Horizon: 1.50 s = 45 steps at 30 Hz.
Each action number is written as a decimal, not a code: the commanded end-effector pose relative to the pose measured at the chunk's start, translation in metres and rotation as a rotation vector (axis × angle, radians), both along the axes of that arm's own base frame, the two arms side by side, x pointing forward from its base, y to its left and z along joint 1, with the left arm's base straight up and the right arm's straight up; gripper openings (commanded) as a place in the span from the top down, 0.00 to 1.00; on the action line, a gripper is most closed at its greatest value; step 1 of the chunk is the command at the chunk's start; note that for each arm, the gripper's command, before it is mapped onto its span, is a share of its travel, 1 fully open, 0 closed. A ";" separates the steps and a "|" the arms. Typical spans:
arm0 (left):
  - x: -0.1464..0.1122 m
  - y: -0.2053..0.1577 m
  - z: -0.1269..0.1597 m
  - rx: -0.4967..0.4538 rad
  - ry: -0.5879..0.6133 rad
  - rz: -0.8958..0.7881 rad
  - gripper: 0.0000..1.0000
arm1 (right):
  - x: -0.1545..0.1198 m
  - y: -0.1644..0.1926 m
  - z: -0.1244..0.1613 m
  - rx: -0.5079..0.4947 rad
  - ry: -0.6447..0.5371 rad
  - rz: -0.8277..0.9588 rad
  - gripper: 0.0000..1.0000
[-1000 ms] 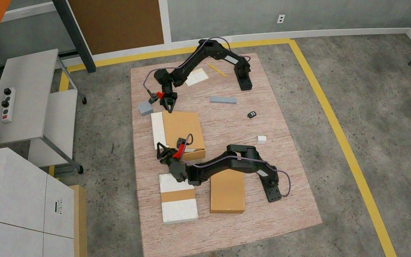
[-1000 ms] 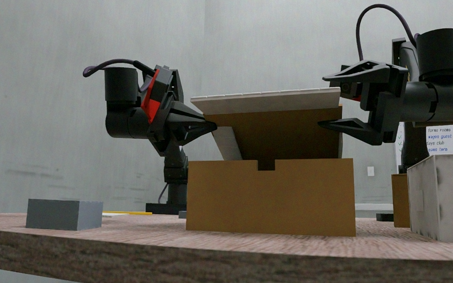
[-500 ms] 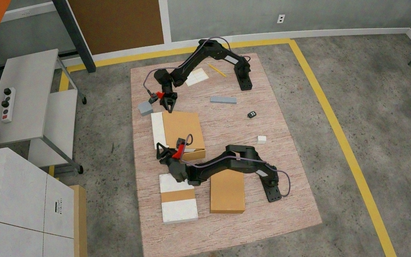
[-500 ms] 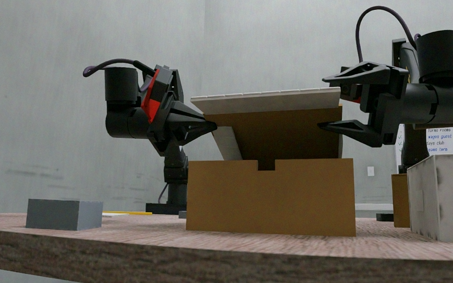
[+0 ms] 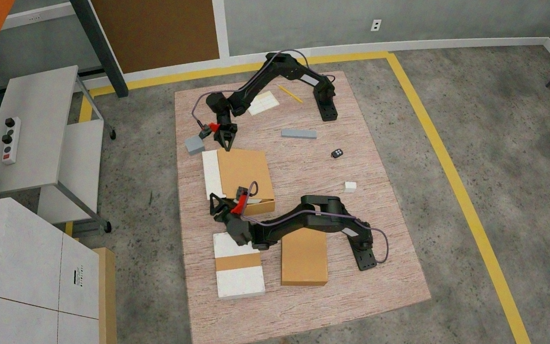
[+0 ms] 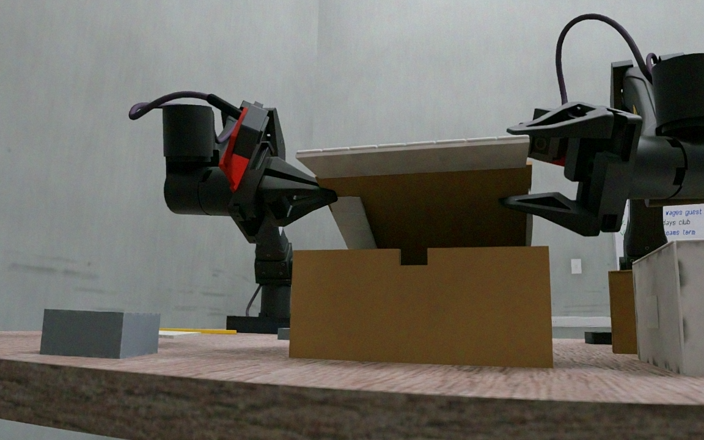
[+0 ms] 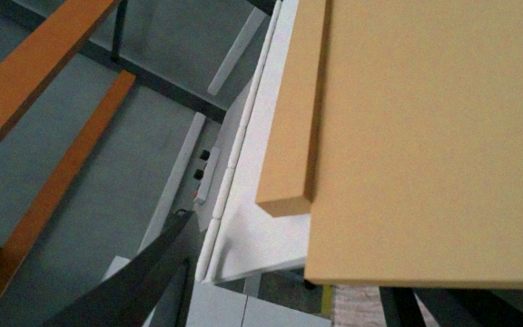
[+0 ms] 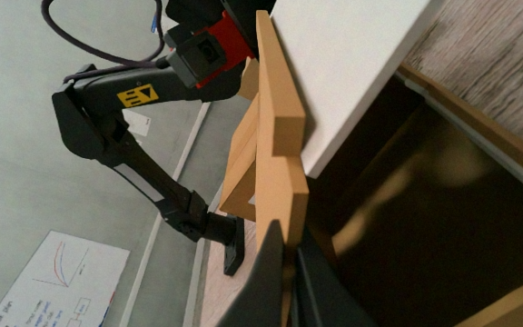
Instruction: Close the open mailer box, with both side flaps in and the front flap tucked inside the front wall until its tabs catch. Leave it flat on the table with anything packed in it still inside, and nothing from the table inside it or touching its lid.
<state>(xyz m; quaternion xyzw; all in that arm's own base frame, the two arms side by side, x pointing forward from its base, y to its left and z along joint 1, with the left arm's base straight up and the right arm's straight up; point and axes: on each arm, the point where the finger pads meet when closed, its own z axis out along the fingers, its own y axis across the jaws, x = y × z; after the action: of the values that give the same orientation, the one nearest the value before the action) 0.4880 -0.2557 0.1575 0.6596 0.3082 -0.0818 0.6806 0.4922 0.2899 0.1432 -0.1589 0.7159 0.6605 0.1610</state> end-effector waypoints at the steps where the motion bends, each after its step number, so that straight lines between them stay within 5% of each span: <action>1: -0.008 -0.007 0.020 -0.013 -0.025 -0.021 0.35 | 0.004 0.004 0.014 0.007 -0.056 0.003 0.99; 5: -0.006 -0.004 0.019 -0.011 -0.018 -0.015 0.35 | 0.004 0.004 0.014 0.007 -0.056 0.003 0.99; 8: -0.006 0.002 -0.011 -0.004 0.021 -0.011 0.35 | 0.004 0.004 0.014 0.007 -0.056 0.003 0.99; 12: -0.006 -0.006 0.004 -0.008 -0.002 -0.022 0.35 | 0.004 0.004 0.014 0.007 -0.056 0.003 0.99; 16: -0.013 -0.006 -0.020 -0.001 0.035 -0.028 0.35 | 0.004 0.004 0.014 0.007 -0.056 0.003 0.99; 24: -0.016 -0.009 -0.012 -0.001 0.032 -0.033 0.35 | 0.005 0.004 0.015 0.008 -0.064 -0.001 0.99; 25: -0.013 -0.010 -0.006 -0.004 0.017 -0.035 0.99 | 0.005 0.004 0.015 0.008 -0.064 -0.001 0.99; 45: -0.012 -0.009 -0.005 -0.006 0.010 -0.033 0.99 | 0.004 0.005 0.015 0.008 -0.066 0.001 0.99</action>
<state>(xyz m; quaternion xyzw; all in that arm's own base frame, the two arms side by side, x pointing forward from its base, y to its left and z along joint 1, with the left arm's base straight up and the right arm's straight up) 0.4841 -0.2552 0.1483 0.6628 0.3048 -0.0760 0.6797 0.4924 0.2890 0.1451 -0.1593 0.7148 0.6620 0.1595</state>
